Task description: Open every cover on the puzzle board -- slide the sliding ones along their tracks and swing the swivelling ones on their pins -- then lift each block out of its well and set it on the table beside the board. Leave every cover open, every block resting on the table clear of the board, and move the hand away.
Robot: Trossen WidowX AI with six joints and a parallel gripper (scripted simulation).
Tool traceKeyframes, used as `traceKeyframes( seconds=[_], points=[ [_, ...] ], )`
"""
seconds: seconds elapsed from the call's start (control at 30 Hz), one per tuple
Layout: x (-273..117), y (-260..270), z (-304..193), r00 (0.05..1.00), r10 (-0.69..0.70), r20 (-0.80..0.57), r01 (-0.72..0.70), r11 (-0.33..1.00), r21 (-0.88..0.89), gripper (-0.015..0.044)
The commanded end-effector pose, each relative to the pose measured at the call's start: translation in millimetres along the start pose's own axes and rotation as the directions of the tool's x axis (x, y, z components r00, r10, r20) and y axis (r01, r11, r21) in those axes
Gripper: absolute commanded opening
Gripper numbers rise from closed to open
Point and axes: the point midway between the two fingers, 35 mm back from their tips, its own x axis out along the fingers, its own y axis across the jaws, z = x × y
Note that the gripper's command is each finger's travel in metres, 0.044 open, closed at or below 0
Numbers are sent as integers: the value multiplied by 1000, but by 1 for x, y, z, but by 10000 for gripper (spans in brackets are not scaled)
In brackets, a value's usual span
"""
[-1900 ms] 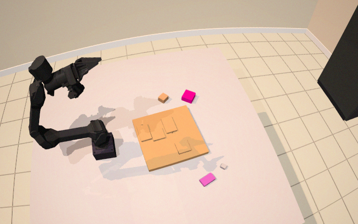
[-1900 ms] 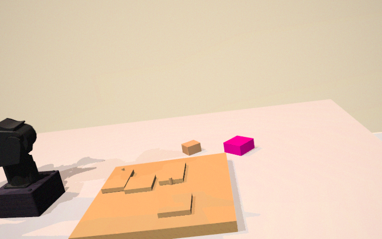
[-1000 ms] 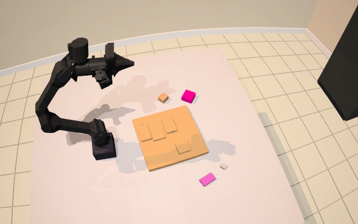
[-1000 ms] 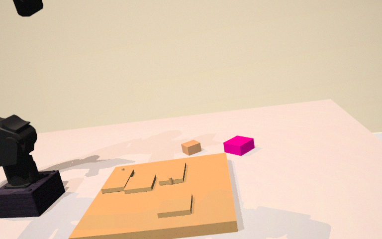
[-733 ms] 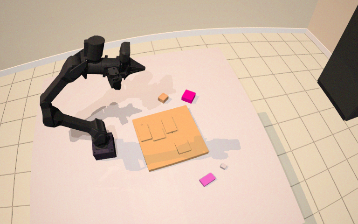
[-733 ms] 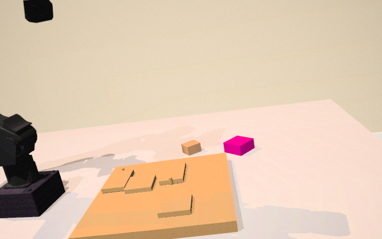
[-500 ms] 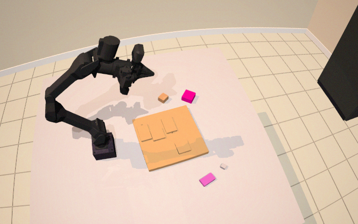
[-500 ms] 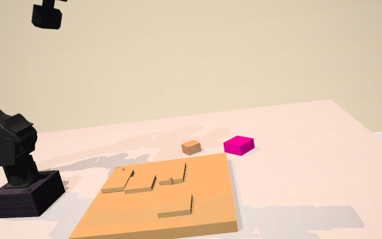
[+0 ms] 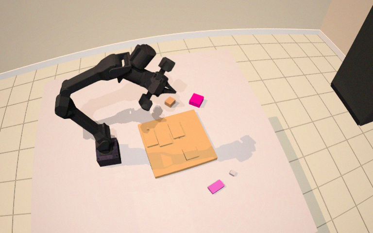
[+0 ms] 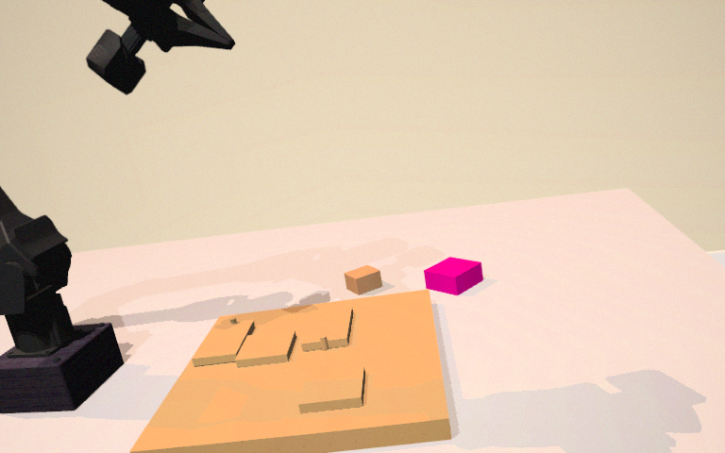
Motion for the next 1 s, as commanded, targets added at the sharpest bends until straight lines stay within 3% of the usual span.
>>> traceKeyframes(
  seconds=[0.0, 0.5, 0.97],
  points=[
    [27, -12, -2, 996, -84, -31, 80, 989, -124, 0],
    [97, -57, -7, 941, -315, -123, 212, 833, -510, 0],
    [151, -113, -13, 831, -509, -225, 151, 595, -789, 0]
  ],
)
